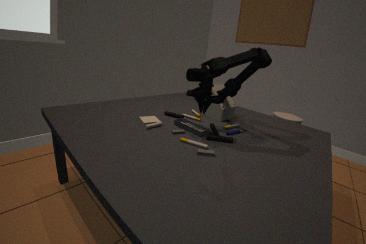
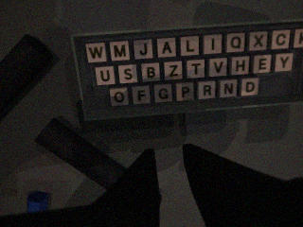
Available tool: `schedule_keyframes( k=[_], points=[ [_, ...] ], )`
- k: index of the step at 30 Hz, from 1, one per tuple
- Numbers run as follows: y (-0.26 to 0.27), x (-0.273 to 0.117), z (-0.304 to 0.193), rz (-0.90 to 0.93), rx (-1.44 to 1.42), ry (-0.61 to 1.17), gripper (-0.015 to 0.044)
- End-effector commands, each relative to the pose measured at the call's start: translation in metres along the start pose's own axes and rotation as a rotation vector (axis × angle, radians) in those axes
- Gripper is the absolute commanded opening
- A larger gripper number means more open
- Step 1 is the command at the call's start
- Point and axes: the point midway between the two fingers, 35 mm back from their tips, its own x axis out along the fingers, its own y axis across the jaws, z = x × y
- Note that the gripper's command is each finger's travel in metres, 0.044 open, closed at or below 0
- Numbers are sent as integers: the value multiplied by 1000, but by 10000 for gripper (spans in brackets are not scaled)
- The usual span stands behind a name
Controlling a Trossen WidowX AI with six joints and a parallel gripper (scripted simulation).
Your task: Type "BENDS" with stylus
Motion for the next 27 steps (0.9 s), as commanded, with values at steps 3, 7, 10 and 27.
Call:
schedule_keyframes(
  k=[3,7,10,27],
  points=[
    [25,13,-13,52,-420,61,150],
    [48,23,-28,122,-834,103,150],
    [65,31,-40,189,-1142,121,150],
    [122,51,-101,569,-2323,22,150]
  ],
)
